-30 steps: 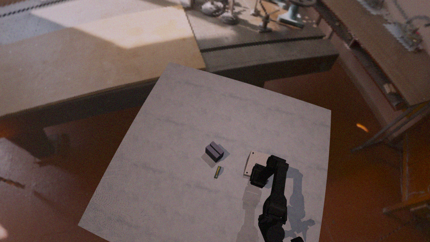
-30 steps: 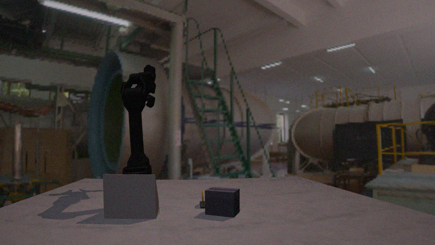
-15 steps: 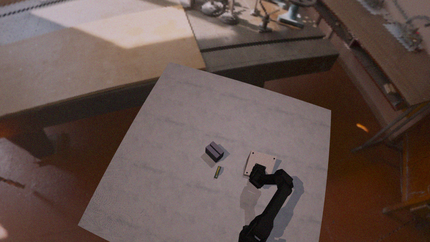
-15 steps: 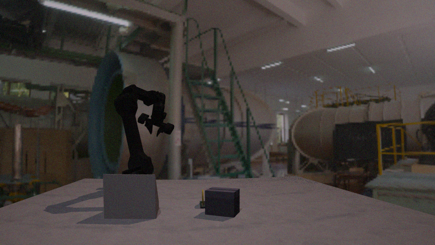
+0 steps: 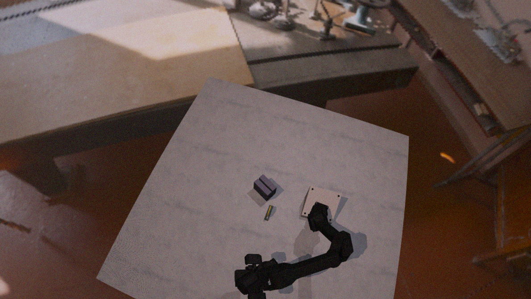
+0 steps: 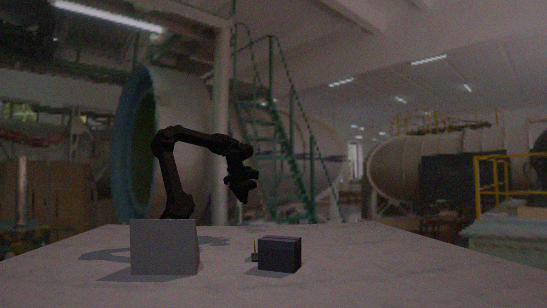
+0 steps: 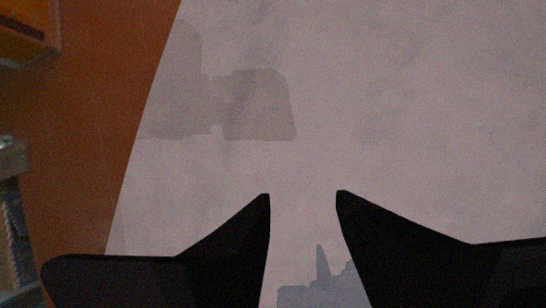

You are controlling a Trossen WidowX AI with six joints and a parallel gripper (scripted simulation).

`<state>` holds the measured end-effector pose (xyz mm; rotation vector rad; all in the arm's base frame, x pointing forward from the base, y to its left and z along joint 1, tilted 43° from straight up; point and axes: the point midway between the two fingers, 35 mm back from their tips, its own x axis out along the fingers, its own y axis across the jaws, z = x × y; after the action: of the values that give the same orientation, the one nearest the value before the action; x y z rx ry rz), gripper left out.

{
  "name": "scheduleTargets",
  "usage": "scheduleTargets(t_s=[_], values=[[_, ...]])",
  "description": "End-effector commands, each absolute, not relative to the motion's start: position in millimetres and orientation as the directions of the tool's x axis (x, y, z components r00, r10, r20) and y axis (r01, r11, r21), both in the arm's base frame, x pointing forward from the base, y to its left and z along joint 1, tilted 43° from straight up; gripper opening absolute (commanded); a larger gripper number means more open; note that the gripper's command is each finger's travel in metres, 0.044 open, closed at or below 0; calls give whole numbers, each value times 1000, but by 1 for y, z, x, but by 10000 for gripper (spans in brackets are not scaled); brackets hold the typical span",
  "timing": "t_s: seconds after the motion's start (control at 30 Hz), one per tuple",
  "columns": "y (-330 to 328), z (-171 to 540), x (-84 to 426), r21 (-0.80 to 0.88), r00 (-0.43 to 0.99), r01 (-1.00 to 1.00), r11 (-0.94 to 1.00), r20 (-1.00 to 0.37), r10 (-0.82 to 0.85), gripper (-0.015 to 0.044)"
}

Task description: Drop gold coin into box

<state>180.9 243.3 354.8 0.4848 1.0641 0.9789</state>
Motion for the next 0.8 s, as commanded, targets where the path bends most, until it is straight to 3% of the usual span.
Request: scheduleTargets(t_s=[0.0,0.23,0.43,0.6,0.77], values=[[211,301,223,754,175,-122,646,-624,762,161],[135,219,261,614,127,450,648,-763,634,161],[60,157,256,322,17,860,397,-794,607,161],[11,122,230,8,-58,995,97,-744,666,161],[2,115,226,-36,-65,998,56,-732,678,161]])
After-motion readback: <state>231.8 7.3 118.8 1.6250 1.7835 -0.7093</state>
